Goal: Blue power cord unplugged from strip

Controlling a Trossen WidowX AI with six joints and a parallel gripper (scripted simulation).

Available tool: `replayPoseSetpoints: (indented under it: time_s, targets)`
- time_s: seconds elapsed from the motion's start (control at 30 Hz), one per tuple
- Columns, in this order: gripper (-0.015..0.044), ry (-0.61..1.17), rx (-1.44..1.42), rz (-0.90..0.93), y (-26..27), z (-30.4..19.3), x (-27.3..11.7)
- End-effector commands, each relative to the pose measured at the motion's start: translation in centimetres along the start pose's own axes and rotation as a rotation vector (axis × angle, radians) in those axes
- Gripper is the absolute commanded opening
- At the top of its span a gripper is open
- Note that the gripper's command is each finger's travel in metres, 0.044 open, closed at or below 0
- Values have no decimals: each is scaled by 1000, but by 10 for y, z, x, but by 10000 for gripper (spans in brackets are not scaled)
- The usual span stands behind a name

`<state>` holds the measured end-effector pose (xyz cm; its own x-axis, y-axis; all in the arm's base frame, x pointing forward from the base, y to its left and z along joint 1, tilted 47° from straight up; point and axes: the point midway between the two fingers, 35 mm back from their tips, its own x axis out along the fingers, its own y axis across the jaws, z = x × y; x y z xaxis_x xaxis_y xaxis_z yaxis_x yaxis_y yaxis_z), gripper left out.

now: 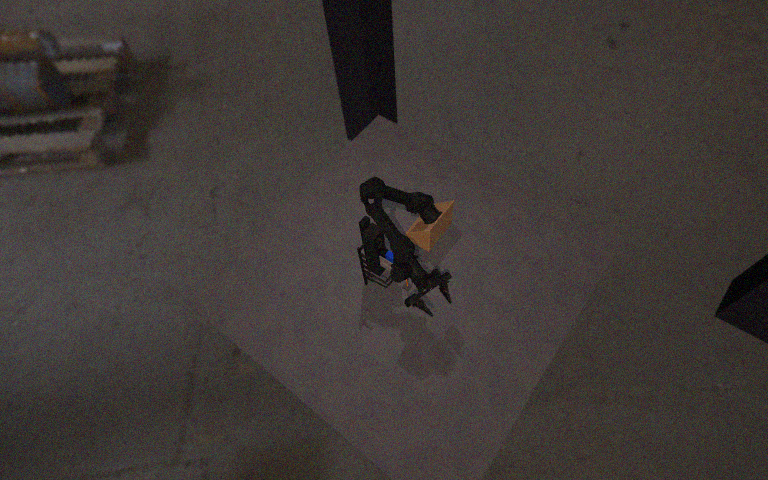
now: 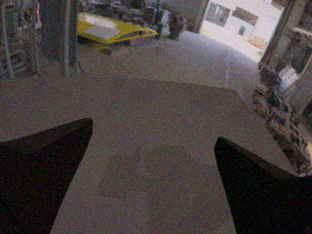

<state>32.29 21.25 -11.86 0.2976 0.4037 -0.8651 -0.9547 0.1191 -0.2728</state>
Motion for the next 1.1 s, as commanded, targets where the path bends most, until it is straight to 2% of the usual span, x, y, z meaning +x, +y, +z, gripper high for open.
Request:
replayPoseSetpoints:
  time_s: [0.0,0.13,0.27,0.47,0.97,1.07]
  targets:
    - [374,10,2,4,0,-1,0]
    - [269,225,34,71,8,-16,-11]
    - [164,491,32,140,16,-32,-40]
    - [160,857,-44,209,18,-43,-107]
    - [160,1205,-210,246,5,-38,-196]
    - [160,1223,-222,247,4,-37,-201]
